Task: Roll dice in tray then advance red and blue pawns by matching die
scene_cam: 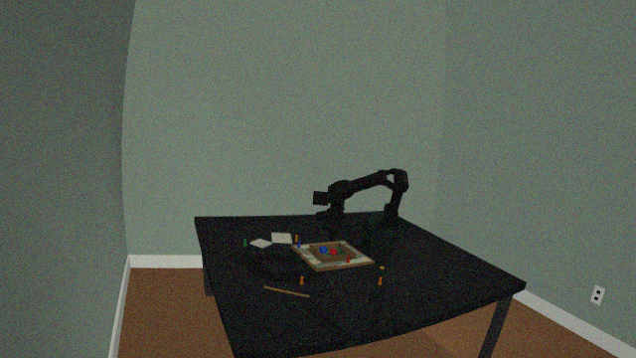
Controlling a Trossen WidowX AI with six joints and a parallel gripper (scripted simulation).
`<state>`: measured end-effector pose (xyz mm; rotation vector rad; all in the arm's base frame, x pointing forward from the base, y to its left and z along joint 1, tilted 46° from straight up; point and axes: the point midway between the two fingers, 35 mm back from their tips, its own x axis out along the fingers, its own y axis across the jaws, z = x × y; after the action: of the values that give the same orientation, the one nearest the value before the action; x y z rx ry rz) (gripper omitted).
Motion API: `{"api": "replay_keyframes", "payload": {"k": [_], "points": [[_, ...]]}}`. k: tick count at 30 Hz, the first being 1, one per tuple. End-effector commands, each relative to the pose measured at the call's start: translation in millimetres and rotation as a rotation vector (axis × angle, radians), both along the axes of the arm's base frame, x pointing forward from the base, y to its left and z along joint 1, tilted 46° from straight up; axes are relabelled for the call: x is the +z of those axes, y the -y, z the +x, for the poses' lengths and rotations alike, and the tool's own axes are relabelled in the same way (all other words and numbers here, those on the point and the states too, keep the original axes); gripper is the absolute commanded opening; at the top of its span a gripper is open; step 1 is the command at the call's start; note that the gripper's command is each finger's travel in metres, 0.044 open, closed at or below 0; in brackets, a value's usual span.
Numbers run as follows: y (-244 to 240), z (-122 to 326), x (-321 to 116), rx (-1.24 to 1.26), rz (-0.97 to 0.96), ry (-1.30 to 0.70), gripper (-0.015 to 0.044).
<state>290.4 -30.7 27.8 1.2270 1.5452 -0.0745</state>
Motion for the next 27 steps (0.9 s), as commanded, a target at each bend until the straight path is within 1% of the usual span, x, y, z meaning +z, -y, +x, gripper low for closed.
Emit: {"api": "replay_keyframes", "payload": {"k": [1,5,6,27], "points": [[-59,-22,33,0.649,-0.086,0.612,0.02],[-75,-31,41,0.832,-0.111,0.792,0.02],[-76,-32,41,0.849,-0.114,0.81,0.02],[-78,-30,42,0.852,-0.115,0.813,0.02]]}}
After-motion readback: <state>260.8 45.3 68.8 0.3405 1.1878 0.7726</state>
